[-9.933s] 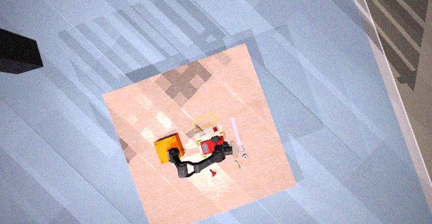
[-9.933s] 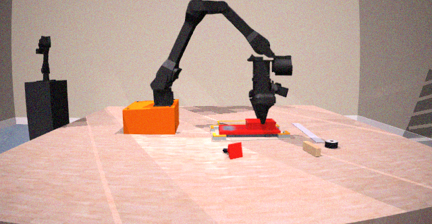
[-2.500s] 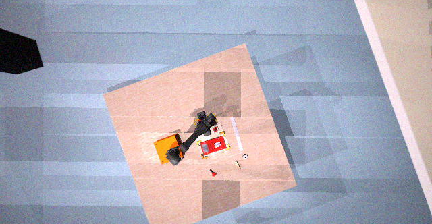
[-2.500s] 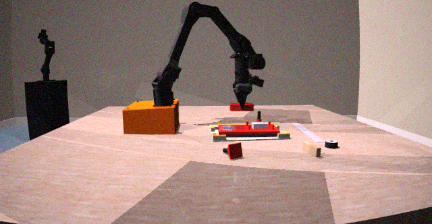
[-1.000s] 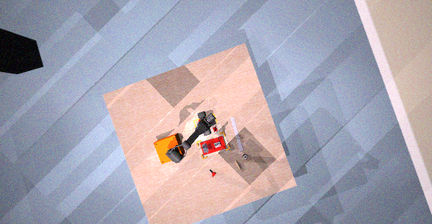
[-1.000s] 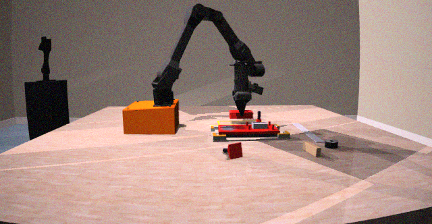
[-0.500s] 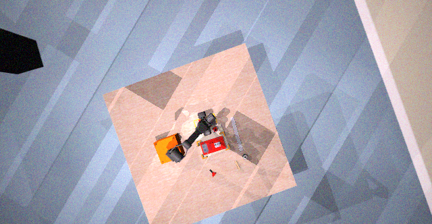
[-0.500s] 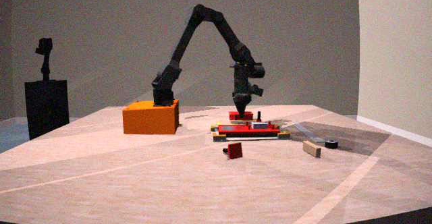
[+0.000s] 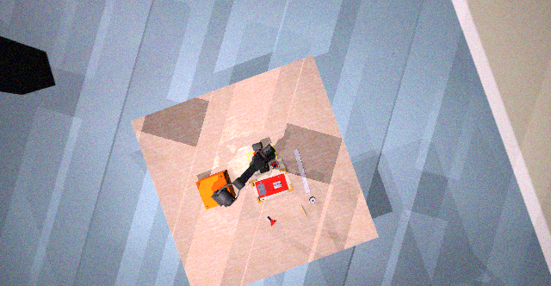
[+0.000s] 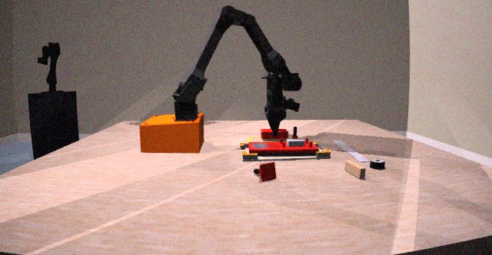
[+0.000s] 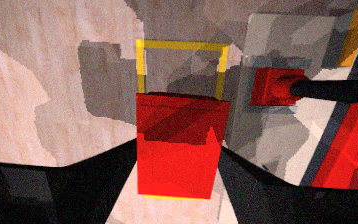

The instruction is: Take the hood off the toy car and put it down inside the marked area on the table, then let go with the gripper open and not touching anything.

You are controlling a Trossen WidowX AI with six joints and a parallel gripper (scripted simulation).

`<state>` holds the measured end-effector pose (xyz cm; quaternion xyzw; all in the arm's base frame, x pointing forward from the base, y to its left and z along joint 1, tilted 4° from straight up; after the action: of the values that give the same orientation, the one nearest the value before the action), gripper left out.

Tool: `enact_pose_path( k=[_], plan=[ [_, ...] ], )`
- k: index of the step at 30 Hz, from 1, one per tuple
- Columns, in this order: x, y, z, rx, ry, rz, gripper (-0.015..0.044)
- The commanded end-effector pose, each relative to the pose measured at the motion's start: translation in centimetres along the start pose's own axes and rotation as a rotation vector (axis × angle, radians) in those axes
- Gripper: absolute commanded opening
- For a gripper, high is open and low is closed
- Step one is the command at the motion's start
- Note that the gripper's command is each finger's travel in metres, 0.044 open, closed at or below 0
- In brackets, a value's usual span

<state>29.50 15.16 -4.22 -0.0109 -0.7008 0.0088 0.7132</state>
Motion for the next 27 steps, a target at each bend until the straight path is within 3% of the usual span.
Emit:
enact_pose_path(
  k=[1,15,27],
  plan=[
    [-0.30,0.03,0.04,-0.002,0.003,-0.003,0.0000],
    [-0.97,0.02,0.05,-0.002,0.003,-0.003,0.0000],
    [-0.73,-0.01,0.01,0.000,0.000,0.000,0.0315]
  ],
)
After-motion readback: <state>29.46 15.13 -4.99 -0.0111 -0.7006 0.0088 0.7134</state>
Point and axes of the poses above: the point midway between the two fingers, 35 mm back from their tips, its own x axis back along the fingers, its own y axis across the jaws, z = x × y, the point moved 1 cm from there along x, back along the fingers, and after that the axes turned 1 degree about -x, right-handed, at the moved point
